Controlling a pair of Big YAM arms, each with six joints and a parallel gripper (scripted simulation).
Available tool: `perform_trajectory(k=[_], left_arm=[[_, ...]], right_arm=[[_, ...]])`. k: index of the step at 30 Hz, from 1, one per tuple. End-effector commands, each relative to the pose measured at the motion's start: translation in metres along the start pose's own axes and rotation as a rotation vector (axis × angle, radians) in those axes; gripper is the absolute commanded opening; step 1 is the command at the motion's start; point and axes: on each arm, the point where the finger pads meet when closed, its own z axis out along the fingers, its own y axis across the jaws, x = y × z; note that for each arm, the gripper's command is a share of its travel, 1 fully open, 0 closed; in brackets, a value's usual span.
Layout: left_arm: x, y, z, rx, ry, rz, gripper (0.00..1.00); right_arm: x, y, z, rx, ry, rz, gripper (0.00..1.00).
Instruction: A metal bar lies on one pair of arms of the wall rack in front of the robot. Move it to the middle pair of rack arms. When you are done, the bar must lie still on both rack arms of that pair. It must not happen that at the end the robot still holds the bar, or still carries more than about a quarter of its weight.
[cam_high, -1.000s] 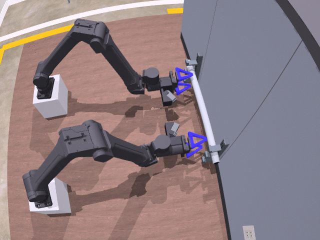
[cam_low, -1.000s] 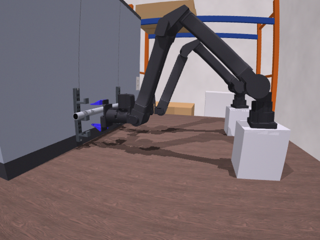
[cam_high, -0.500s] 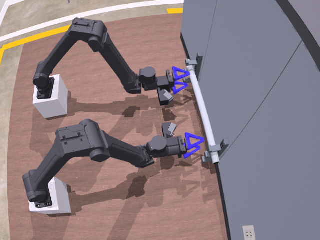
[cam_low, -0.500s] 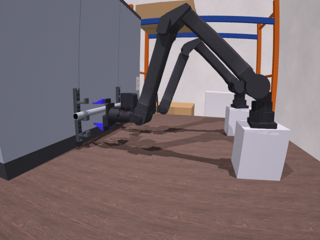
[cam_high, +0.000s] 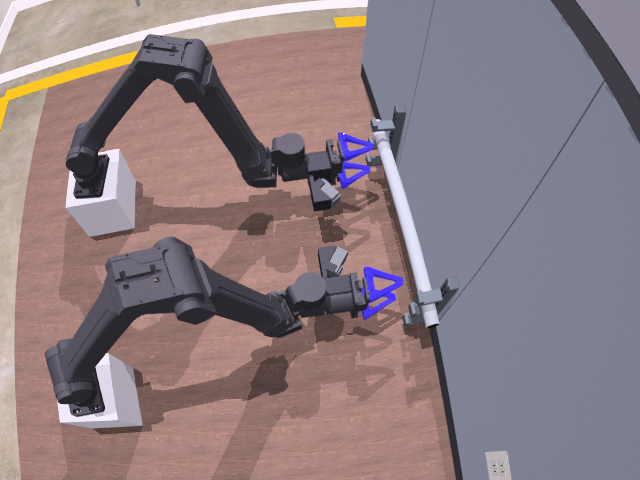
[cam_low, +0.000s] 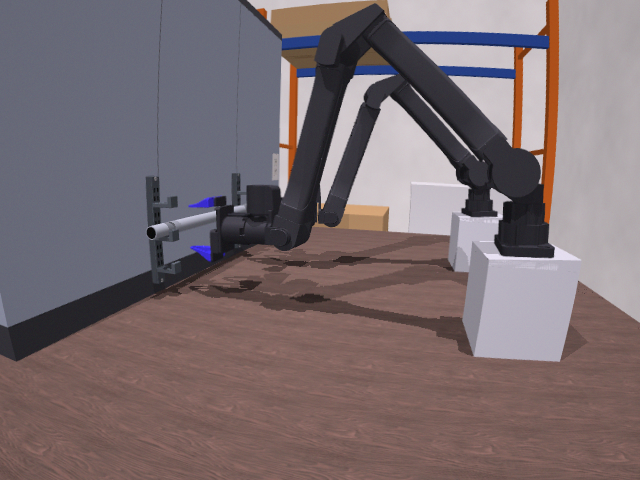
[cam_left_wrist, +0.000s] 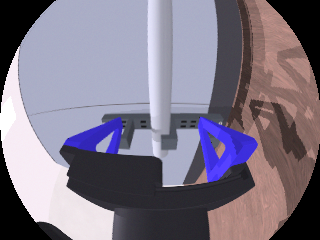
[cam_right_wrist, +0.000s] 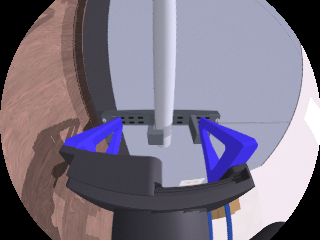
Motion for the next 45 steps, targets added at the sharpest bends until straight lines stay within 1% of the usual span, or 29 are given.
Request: perform_trajectory(k=[1, 22, 45], left_arm=[[0.002, 0.025, -0.002, -0.049, 0.004, -0.019, 1.00], [-0.002, 0.025, -0.023, -0.050, -0.001, -0.021, 1.00], [-0.007, 0.024, -0.023, -0.049, -0.009, -0.022, 1.00]], right_arm=[[-0.013, -0.035, 0.000, 0.069, -0.014, 0.019, 1.00], [-0.019, -0.039, -0.023, 0.073, -0.023, 0.019, 1.00], [-0.020, -0.038, -0.023, 0.072, -0.024, 0.020, 1.00]])
